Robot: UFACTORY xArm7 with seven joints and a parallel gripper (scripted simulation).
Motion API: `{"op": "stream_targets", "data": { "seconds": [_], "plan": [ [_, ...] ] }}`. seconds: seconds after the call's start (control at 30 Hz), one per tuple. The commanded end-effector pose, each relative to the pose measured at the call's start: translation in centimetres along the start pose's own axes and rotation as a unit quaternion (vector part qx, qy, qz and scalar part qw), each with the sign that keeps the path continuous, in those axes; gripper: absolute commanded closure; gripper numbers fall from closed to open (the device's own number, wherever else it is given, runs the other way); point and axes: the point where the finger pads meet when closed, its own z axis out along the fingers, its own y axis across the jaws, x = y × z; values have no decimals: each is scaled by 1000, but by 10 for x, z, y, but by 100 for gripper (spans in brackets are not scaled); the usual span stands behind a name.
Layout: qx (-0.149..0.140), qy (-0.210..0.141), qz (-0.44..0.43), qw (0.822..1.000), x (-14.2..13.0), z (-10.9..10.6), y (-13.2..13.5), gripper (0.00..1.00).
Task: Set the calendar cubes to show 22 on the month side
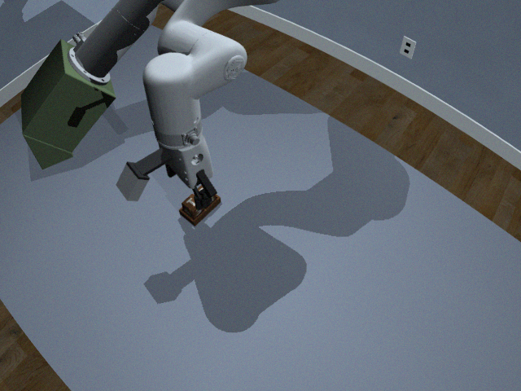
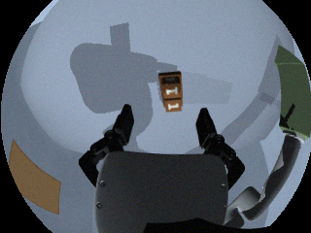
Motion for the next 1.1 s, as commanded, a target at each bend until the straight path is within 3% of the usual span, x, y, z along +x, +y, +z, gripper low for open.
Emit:
{"op": "stream_targets", "data": {
  "seconds": [0.0, 0.23, 0.27, 1.07],
  "plan": [
    [7, 1, -64, 998, -4, -3, 8, 0],
    [6, 1, -81, 997, -5, -4, 11, 0],
    [6, 1, -81, 997, -5, -4, 11, 51],
    [6, 1, -81, 997, -5, -4, 11, 51]
  ]
}}
